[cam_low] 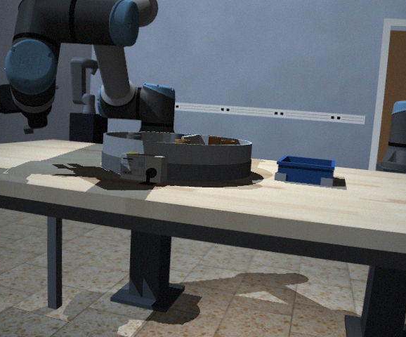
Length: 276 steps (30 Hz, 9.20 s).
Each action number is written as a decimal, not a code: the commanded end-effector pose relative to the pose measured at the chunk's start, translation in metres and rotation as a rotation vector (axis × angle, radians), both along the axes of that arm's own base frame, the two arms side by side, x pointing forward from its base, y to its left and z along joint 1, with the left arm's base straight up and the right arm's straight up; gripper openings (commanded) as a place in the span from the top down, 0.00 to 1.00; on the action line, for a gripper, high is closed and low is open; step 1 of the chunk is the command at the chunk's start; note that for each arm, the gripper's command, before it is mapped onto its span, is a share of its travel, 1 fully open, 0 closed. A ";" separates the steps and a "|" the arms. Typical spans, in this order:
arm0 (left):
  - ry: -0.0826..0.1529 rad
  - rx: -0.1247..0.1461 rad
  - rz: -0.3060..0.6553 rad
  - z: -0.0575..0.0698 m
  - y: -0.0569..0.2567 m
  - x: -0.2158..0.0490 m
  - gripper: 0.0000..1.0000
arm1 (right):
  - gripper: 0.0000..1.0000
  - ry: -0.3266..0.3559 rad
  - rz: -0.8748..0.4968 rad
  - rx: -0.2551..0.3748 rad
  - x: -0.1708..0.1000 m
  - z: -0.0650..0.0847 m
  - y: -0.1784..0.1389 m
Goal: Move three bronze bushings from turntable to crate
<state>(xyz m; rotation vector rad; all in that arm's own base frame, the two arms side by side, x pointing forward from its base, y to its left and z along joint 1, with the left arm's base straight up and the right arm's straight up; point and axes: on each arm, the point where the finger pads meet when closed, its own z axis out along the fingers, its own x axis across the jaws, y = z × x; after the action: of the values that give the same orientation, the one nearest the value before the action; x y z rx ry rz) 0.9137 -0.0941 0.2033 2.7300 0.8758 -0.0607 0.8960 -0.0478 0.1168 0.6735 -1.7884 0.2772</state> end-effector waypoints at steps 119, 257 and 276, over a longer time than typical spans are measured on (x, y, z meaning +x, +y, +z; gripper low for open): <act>0.361 0.057 2.494 -0.026 0.698 -0.910 0.00 | 0.00 -0.003 0.000 0.000 0.000 0.001 0.000; 0.361 0.057 2.494 -0.026 0.698 -0.910 0.00 | 0.65 -1.322 -1.355 -0.274 -0.332 0.113 0.316; 0.361 0.057 2.494 -0.026 0.698 -0.910 0.00 | 0.64 -1.322 -1.355 -0.274 -0.332 0.113 0.316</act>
<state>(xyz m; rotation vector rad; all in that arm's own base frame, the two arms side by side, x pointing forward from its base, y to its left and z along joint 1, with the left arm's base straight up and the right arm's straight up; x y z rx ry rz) 0.0034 0.6034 0.1763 0.0093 3.1419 -0.0023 0.5631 0.2681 0.2288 -1.2839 -2.8666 -0.0289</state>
